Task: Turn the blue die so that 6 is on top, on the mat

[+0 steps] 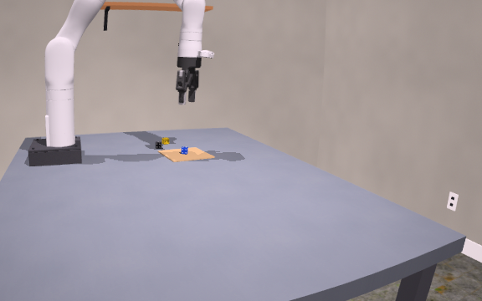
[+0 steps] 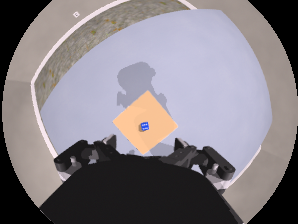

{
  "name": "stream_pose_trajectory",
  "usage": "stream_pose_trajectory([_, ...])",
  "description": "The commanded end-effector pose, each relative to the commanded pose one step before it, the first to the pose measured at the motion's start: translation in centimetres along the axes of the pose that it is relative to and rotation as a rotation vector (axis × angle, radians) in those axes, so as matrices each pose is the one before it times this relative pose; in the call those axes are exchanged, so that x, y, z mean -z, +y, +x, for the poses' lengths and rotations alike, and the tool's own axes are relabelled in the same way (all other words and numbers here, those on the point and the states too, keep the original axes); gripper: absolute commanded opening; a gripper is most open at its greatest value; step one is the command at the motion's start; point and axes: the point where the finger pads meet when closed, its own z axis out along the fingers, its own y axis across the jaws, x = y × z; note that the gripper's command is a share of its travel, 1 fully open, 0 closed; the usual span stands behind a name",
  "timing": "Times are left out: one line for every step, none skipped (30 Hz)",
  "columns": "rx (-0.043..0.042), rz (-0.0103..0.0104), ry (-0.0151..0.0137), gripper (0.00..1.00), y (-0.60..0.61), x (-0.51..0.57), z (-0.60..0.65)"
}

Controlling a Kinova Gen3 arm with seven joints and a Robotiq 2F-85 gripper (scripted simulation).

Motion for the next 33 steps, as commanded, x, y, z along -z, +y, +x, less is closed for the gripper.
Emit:
stream_pose_trajectory([0.00174, 0.00984, 0.01447, 1.00, -0.282, 1.018, 0.320])
stream_pose_trajectory([0.00000, 0.00000, 0.00000, 1.00, 0.000, 0.000, 0.000])
stream_pose_trajectory([-0.00001, -0.00001, 0.00000, 1.00, 0.001, 0.304, 0.000])
stream_pose_trajectory([0.00001, 0.00001, 0.00000, 1.00, -0.001, 0.284, 0.000])
stream_pose_trajectory([-0.00001, -0.00001, 0.00000, 1.00, 0.001, 0.258, 0.000])
stream_pose_trajectory([0.00001, 0.00001, 0.00000, 1.00, 0.000, 0.229, 0.000])
stream_pose_trajectory([-0.00001, -0.00001, 0.00000, 1.00, 0.001, 0.196, 0.000])
stream_pose_trajectory([0.00001, 0.00001, 0.00000, 1.00, -0.001, 0.162, 0.000])
stream_pose_trajectory([0.00000, 0.00000, 0.00000, 1.00, 0.000, 0.127, 0.000])
stream_pose_trajectory([0.00000, 0.00000, 0.00000, 1.00, 0.000, 0.092, 0.000])
stream_pose_trajectory([-0.00001, 0.00000, 0.00000, 1.00, 0.000, 0.060, 0.000])
stream_pose_trajectory([0.00000, 0.00000, 0.00000, 1.00, 0.000, 0.033, 0.000])
stream_pose_trajectory([0.00000, 0.00000, 0.00000, 1.00, 0.000, 0.013, 0.000])
stream_pose_trajectory([0.00000, 0.00000, 0.00000, 1.00, 0.000, 0.002, 0.000])
stream_pose_trajectory([0.00000, 0.00000, 0.00000, 1.00, 0.000, 0.000, 0.000])
stream_pose_trajectory([0.00000, 0.00000, 0.00000, 1.00, 0.000, 0.000, 0.000])
stream_pose_trajectory([0.00000, 0.00000, 0.00000, 1.00, 0.000, 0.000, 0.000])
stream_pose_trajectory([0.00000, 0.00000, 0.00000, 1.00, 0.000, 0.000, 0.000])
stream_pose_trajectory([0.00000, 0.00000, 0.00000, 1.00, 0.000, 0.000, 0.000])
stream_pose_trajectory([0.00000, 0.00000, 0.00000, 1.00, 0.000, 0.000, 0.000])
stream_pose_trajectory([0.00000, 0.00000, 0.00000, 1.00, 0.000, 0.000, 0.000])
stream_pose_trajectory([0.00000, 0.00000, 0.00000, 1.00, 0.000, 0.000, 0.000])
stream_pose_trajectory([0.00000, 0.00000, 0.00000, 1.00, 0.000, 0.000, 0.000])
stream_pose_trajectory([0.00000, 0.00000, 0.00000, 1.00, 0.000, 0.000, 0.000])
stream_pose_trajectory([0.00000, 0.00000, 0.00000, 1.00, 0.000, 0.000, 0.000])
stream_pose_trajectory([0.00000, 0.00000, 0.00000, 1.00, 0.000, 0.000, 0.000])
stream_pose_trajectory([0.00000, 0.00000, 0.00000, 1.00, 0.000, 0.000, 0.000])
stream_pose_trajectory([0.00000, 0.00000, 0.00000, 1.00, 0.000, 0.000, 0.000])
stream_pose_trajectory([0.00000, 0.00000, 0.00000, 1.00, 0.000, 0.000, 0.000])
stream_pose_trajectory([0.00000, 0.00000, 0.00000, 1.00, 0.000, 0.000, 0.000])
stream_pose_trajectory([0.00000, 0.00000, 0.00000, 1.00, 0.000, 0.000, 0.000])
stream_pose_trajectory([0.00000, 0.00000, 0.00000, 1.00, 0.000, 0.000, 0.000])
stream_pose_trajectory([0.00000, 0.00000, 0.00000, 1.00, 0.000, 0.000, 0.000])
